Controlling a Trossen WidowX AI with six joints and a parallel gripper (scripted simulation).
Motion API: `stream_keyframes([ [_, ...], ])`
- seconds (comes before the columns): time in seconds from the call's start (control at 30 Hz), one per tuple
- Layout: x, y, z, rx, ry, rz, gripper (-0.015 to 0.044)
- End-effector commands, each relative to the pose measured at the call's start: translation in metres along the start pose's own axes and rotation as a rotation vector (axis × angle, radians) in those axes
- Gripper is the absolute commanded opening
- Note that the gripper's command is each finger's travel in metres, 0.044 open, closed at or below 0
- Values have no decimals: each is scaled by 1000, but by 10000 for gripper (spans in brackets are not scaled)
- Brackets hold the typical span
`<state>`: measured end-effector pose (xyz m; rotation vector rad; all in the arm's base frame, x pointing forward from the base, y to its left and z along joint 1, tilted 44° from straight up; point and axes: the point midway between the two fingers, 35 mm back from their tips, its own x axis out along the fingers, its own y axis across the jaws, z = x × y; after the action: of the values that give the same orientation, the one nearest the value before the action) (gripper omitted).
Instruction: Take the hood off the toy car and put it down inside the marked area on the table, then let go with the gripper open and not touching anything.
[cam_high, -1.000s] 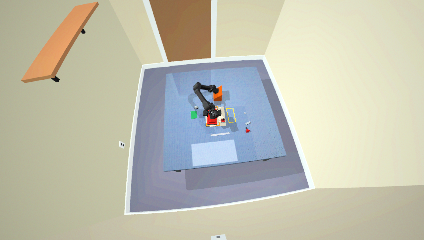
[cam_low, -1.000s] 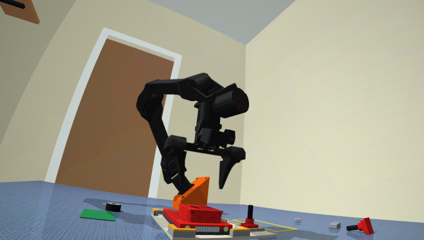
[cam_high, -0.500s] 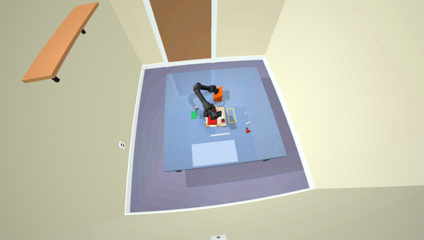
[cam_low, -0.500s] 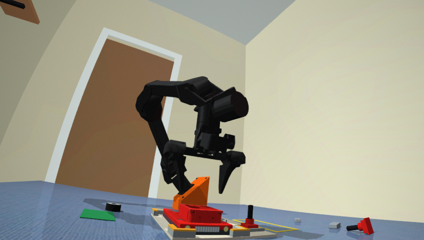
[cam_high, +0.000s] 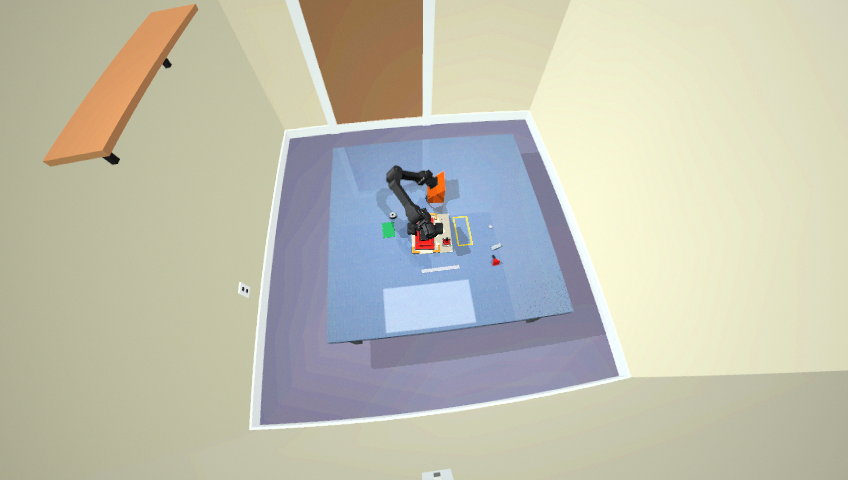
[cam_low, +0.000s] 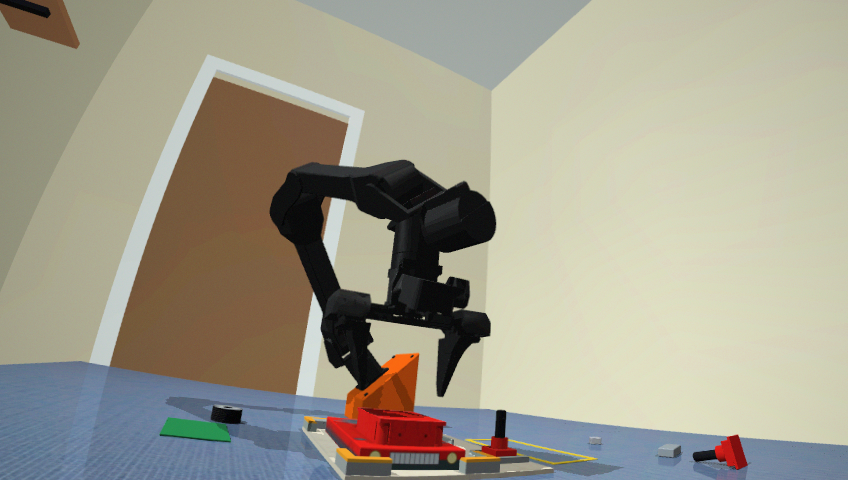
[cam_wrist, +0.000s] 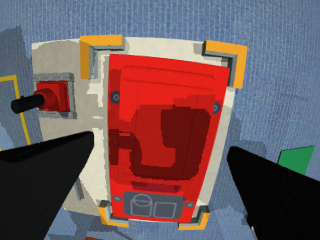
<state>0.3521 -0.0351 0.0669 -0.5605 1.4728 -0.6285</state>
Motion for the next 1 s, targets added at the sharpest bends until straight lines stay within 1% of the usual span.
stream_keyframes([
  [0.0, 5, 0, -2, -8, 4, -7, 440],
  [0.97, 22, -1, -3, -8, 4, -9, 440],
])
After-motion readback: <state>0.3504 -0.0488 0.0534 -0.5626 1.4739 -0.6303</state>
